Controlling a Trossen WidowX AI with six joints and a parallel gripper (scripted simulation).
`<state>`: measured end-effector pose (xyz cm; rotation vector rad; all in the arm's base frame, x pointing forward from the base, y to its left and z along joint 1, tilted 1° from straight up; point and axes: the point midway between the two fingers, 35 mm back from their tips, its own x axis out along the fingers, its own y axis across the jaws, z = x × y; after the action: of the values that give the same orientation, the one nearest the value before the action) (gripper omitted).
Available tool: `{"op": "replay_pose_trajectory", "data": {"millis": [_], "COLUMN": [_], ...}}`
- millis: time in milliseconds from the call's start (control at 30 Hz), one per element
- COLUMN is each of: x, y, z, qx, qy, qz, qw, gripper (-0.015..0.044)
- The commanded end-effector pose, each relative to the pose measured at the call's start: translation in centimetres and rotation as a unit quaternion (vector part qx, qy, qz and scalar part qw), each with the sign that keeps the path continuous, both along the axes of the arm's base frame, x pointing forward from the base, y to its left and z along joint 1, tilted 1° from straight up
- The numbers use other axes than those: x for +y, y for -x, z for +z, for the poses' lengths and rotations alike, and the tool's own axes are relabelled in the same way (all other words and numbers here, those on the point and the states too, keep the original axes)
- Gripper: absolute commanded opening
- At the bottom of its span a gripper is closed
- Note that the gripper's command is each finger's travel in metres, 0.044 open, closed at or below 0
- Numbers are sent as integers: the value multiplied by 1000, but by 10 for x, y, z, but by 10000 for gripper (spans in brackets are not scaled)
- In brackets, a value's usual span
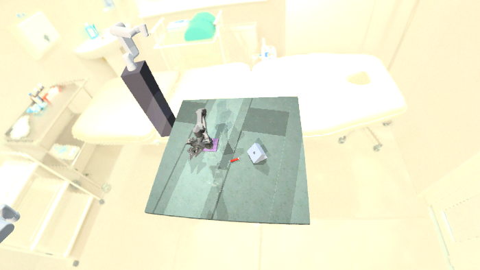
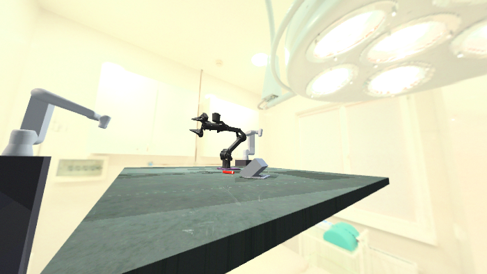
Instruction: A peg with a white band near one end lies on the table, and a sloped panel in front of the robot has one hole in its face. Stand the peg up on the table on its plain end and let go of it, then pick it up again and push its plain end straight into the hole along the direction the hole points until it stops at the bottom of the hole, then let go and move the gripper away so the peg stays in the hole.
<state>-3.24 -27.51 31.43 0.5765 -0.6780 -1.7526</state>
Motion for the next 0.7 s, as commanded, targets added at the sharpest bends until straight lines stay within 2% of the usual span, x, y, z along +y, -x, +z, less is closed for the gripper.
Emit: {"op": "replay_pose_trajectory", "data": {"millis": [0, 333, 667], "x": [-7, -25, -32], "y": [-12, -54, -95], "z": [-5, -29, -54], "qx": [30, 126, 226], "qy": [-31, -127, -207], "qz": [27, 117, 212], "qw": [999, 977, 928], "gripper": [440, 440, 440]}}
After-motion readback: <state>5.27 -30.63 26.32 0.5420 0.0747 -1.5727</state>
